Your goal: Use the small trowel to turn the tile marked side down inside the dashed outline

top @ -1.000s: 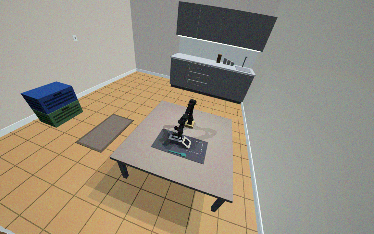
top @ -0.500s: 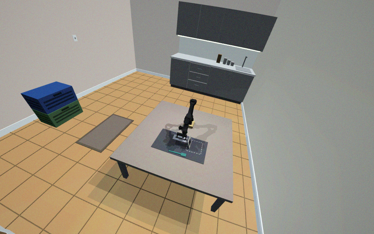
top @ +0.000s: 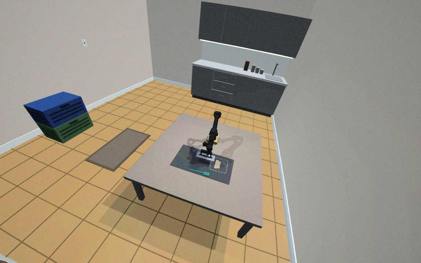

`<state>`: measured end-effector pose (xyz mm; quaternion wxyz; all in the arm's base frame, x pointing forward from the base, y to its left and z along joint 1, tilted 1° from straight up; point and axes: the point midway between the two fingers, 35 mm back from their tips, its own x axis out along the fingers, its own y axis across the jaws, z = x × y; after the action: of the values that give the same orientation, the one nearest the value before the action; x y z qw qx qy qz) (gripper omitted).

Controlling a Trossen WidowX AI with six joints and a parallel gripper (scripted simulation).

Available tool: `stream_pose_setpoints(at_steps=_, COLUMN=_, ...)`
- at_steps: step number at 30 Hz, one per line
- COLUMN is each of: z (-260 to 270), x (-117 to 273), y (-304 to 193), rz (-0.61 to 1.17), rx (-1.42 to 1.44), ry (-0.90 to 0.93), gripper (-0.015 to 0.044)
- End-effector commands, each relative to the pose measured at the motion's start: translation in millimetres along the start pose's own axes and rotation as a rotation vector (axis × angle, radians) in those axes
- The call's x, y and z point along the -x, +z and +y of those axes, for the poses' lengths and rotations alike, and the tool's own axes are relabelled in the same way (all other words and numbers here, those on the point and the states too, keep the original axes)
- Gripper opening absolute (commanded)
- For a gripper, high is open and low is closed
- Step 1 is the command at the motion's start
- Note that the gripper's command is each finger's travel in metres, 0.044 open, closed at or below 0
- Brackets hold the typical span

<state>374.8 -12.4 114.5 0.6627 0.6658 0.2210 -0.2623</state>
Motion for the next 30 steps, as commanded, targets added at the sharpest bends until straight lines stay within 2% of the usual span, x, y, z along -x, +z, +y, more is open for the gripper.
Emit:
stream_pose_setpoints(at_steps=1, z=13.4, x=6.4, y=17.2, rz=-0.004, rx=0.003, ry=0.020, gripper=0.0000)
stream_pose_setpoints(at_steps=8, z=24.6, x=18.9, y=49.1, rz=-0.005, rx=0.005, ry=0.022, gripper=0.0000)
stream_pose_setpoints(at_steps=30, z=24.9, x=19.2, y=49.9, rz=-0.005, rx=0.005, ry=0.022, gripper=0.0000)
